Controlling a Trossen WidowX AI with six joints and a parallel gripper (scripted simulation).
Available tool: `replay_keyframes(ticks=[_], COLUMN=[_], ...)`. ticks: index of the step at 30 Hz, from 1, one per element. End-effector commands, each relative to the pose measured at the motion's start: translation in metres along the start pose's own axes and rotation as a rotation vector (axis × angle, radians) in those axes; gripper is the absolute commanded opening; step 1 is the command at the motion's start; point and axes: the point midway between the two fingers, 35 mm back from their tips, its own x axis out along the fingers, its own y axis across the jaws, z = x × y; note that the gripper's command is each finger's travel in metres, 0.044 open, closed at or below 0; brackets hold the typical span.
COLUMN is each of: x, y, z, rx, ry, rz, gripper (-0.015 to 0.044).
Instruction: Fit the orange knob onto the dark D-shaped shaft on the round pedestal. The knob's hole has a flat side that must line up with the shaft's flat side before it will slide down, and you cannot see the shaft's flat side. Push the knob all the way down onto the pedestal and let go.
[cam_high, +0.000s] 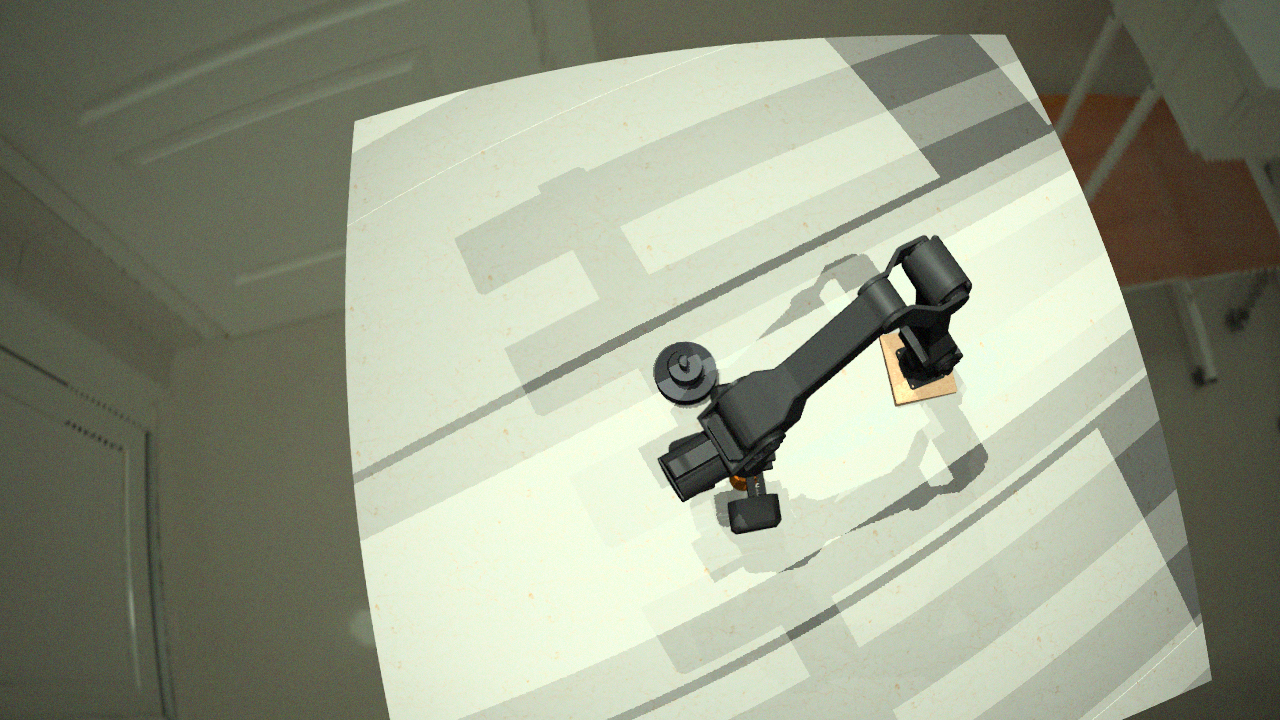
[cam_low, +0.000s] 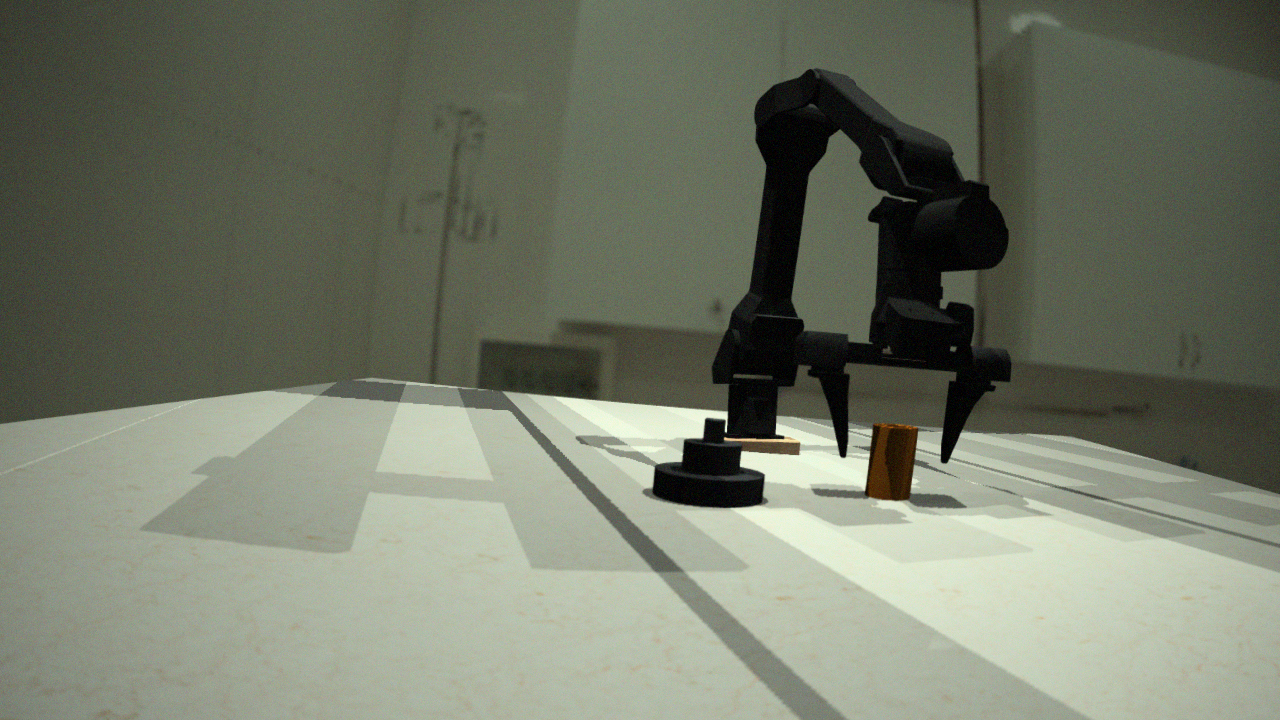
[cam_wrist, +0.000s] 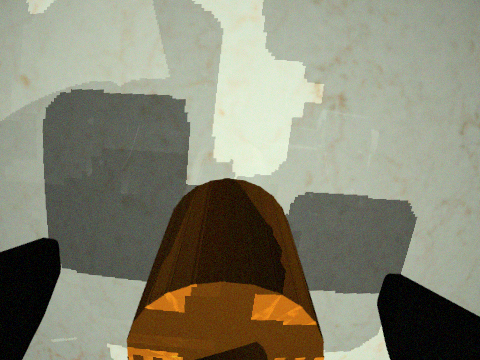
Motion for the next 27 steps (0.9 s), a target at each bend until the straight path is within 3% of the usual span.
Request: replay_keyframes(ticks=[1, 11, 22, 27], x=[0.010, 0.023, 0.023, 0.023], y=[-0.001, -0.002, -0.002, -0.002], z=[-0.002, -0.003, -0.003, -0.003], rx=[0.002, 0.002, 0.002, 0.002], ry=[0.006, 0.006, 0.006, 0.006], rz=[-0.007, -0.007, -0.007, -0.007], gripper=[0.0440, 0.0440, 0.0151, 0.0118])
